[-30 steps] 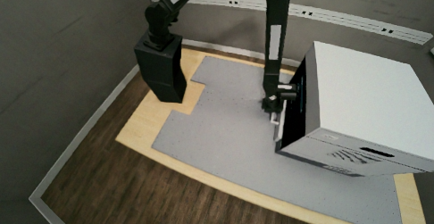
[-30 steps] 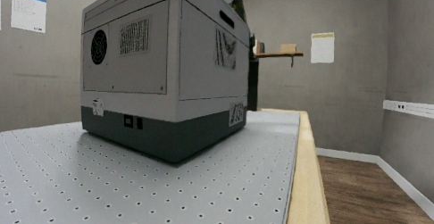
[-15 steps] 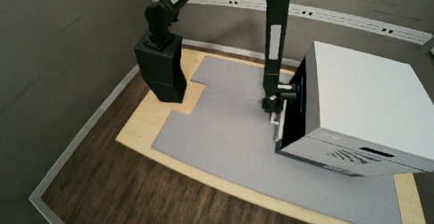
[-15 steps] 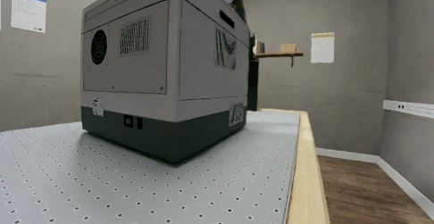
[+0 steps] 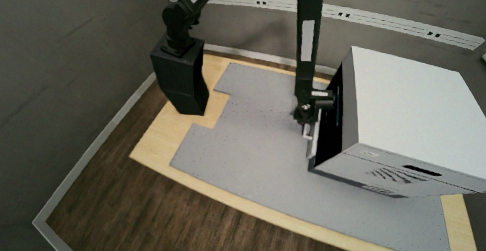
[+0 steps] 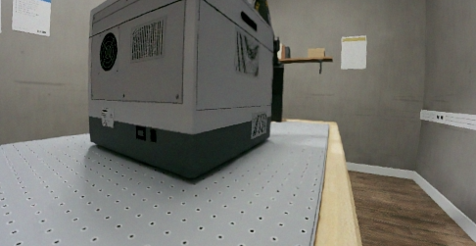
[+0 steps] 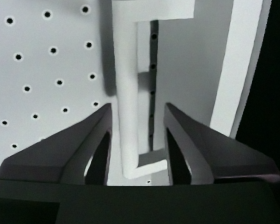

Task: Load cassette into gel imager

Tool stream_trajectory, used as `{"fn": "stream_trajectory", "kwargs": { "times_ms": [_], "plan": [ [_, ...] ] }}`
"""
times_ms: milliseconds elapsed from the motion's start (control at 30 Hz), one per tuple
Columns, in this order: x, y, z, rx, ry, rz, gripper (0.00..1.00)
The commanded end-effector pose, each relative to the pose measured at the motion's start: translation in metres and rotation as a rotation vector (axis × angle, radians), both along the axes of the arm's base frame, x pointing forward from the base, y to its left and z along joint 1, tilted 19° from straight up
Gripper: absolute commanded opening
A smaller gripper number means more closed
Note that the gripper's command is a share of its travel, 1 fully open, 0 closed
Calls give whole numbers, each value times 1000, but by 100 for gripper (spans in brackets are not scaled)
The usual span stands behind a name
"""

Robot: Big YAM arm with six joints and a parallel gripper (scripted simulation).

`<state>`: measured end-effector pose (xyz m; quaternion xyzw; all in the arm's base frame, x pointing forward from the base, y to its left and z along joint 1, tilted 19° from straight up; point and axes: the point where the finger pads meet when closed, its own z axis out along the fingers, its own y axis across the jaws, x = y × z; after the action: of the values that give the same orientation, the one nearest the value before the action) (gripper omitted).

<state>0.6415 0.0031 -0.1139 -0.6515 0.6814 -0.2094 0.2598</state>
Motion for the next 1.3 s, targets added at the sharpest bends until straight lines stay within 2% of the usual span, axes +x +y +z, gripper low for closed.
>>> {"fn": "stream_trajectory", "kwargs": {
  "times_ms": [0, 333, 400, 433, 467, 900, 1000, 1033, 1267],
  "plan": [
    [-1, -9, 17, -3, -18, -5, 31],
    [-12, -9, 25, -3, -9, -4, 31],
    [-12, -9, 25, -3, -9, -4, 31],
    [-15, -9, 18, -2, 3, -5, 31],
    [-13, -9, 27, -3, -9, -5, 31],
    [-25, -10, 40, -3, -9, -5, 31],
    [-28, -8, 35, -2, 0, -3, 31],
    [-27, -9, 41, -3, -9, -3, 31],
    [-34, -10, 48, -3, -9, -5, 31]
  ]
}}
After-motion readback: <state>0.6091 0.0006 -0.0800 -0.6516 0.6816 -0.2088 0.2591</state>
